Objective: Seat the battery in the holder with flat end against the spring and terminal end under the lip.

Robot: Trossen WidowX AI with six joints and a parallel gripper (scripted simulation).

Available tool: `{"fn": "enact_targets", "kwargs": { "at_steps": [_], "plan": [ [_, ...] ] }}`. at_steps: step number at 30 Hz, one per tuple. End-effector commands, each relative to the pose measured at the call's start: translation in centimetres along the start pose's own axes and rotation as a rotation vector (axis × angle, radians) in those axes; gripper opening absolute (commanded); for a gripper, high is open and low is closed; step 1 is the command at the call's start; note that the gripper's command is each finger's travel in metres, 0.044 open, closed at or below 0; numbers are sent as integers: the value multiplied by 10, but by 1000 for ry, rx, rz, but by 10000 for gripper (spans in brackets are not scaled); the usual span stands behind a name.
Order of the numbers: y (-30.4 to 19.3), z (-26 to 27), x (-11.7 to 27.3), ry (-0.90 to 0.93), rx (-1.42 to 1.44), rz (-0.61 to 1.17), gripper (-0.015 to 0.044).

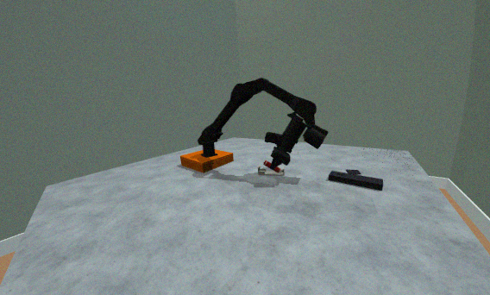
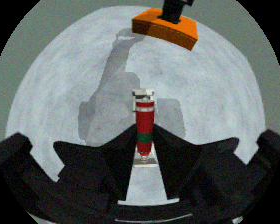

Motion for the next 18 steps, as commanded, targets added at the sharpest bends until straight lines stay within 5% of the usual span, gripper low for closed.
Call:
{"fn": "enact_targets", "kwargs": {
  "at_steps": [1,18],
  "plan": [
    [-4,1,2,1,-6,14,59],
    [-1,1,0,14,-6,82,59]
  ]
}}
Point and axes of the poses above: the point midway between the two fingers, 35 mm back from their tips, its own x axis back along the fingers, its own z axis across the jaws, y = z × x, the point moved 5 cm from there along x, back along the fingers, and after that the axes turned 15 degrees about x, right-handed, at the moved point
